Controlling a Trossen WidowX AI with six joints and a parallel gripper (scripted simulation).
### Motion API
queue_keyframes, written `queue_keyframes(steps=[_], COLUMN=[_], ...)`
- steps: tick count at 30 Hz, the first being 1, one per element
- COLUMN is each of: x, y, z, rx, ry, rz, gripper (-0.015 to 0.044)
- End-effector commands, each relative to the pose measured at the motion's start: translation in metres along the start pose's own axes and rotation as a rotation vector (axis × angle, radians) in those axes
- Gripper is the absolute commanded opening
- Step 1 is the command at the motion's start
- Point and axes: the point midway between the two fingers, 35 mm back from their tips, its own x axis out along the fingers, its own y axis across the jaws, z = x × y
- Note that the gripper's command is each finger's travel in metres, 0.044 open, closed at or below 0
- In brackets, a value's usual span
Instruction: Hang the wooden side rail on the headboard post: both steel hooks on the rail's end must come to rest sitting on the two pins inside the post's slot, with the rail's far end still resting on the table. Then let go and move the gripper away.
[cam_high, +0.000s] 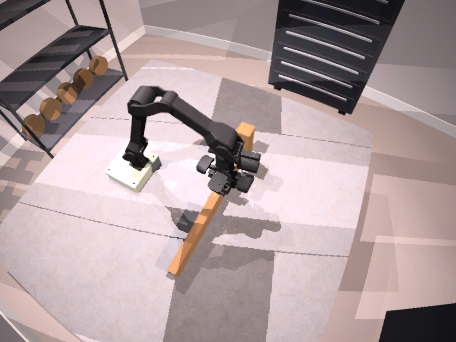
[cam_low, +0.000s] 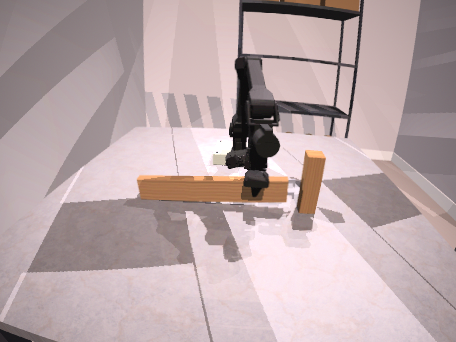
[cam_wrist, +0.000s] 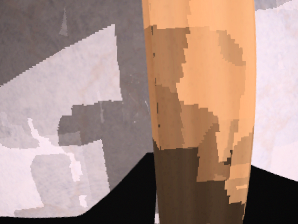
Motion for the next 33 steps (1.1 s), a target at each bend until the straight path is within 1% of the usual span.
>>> queue_keyframes(steps=[1, 33], x=[-0.0031, -0.0067], y=[0.0005, 0.0022], z=[-0.0018, -0.0055], rx=[0.003, 0.003], ry=[0.004, 0.004], rz=[0.011, 0.011], gripper=[0.0000, 0.0000])
